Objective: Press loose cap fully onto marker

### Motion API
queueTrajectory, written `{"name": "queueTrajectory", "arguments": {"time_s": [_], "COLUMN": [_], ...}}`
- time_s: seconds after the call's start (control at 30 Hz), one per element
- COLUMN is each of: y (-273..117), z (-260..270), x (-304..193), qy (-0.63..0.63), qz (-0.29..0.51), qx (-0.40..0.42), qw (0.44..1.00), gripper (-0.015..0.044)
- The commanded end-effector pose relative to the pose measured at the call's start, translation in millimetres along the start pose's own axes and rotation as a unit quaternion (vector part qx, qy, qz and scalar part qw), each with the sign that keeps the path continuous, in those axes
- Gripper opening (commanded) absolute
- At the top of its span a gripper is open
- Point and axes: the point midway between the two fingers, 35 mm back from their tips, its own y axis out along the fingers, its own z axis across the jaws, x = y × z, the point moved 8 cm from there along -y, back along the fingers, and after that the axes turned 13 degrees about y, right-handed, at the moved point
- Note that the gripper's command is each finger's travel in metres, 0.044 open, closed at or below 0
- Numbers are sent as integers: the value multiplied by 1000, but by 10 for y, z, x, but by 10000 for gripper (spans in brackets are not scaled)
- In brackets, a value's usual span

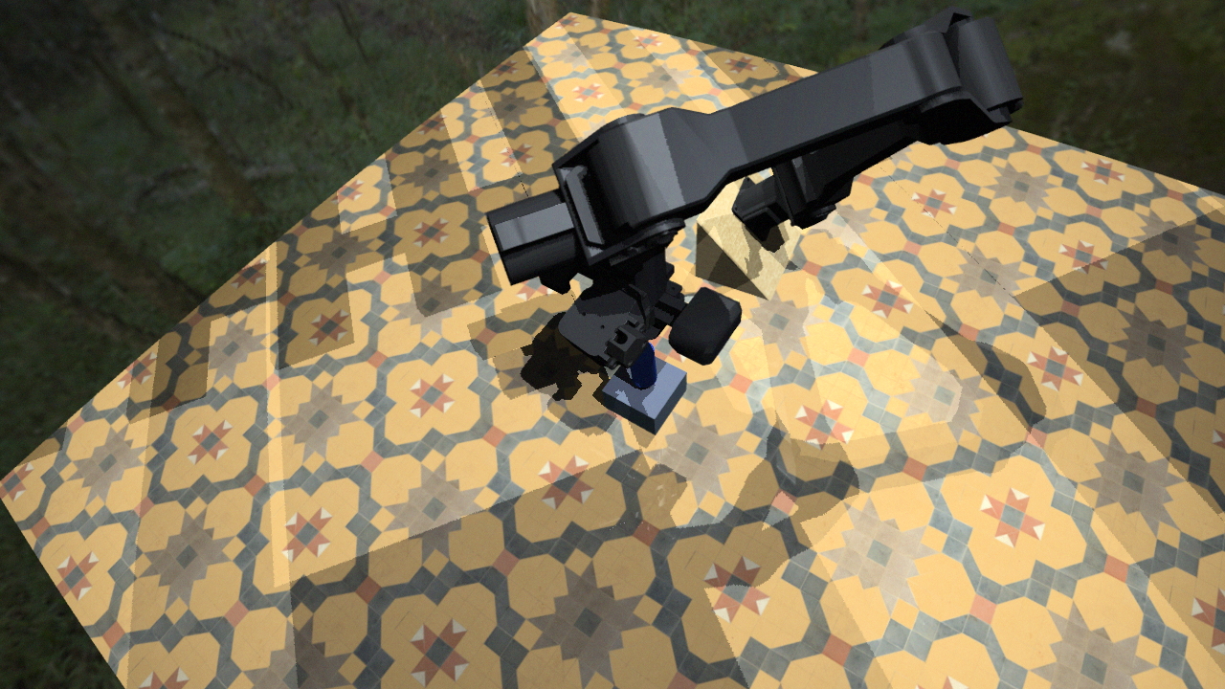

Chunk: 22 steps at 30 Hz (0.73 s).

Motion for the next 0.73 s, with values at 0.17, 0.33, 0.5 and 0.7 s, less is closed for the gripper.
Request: {"name": "queueTrajectory", "arguments": {"time_s": [0.17, 0.33, 0.5, 0.7], "y": [-797, -797, -797, -797], "z": [-17, -17, -17, -17], "x": [-50, -50, -50, -50], "qy": [28, 28, 28, 28], "qz": [-29, -29, -29, -29], "qx": [-4, -4, -4, -4], "qw": [999, 999, 999, 999], "gripper": [0, 105, 236, 394]}}
